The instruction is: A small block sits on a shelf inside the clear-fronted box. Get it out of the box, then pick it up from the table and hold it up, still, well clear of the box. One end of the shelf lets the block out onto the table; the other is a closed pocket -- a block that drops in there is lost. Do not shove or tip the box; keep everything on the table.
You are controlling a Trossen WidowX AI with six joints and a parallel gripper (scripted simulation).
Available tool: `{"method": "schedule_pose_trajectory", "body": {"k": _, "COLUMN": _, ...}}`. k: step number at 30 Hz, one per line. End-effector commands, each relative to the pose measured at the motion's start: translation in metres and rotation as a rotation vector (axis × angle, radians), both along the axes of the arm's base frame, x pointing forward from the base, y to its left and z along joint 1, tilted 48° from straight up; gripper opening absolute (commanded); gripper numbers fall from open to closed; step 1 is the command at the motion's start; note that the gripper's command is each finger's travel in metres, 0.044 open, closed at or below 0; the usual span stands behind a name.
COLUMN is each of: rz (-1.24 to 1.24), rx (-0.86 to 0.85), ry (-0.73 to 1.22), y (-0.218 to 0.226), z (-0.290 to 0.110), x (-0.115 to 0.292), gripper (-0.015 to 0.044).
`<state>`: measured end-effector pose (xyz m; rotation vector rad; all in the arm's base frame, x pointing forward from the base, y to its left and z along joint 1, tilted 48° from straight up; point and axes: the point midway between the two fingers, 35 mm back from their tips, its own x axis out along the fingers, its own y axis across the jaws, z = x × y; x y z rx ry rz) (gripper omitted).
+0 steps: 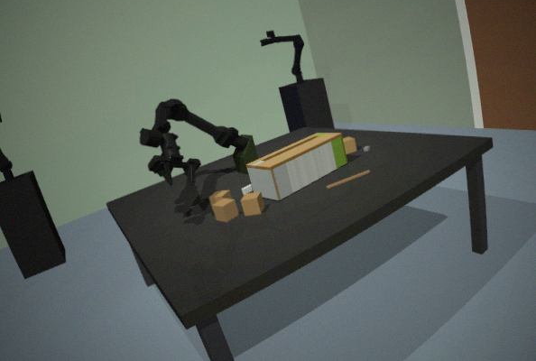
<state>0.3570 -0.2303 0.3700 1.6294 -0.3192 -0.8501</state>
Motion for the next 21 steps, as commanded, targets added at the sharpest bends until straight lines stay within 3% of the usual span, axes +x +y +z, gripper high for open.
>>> {"method": "schedule_pose_trajectory", "body": {"k": 1, "rz": 0.082, "rx": 0.057, "ry": 0.159, "y": 0.034, "z": -0.048, "x": 0.023, "gripper": 0.0400}}
{"method": "schedule_pose_trajectory", "body": {"k": 11, "rz": 0.332, "rx": 0.114, "ry": 0.648, "y": 0.151, "z": -0.168, "x": 0.042, "gripper": 0.0400}}
{"method": "schedule_pose_trajectory", "body": {"k": 21, "rz": 0.448, "rx": 0.018, "ry": 1.172, "y": 0.235, "z": -0.260, "x": -0.002, "gripper": 0.0400}}
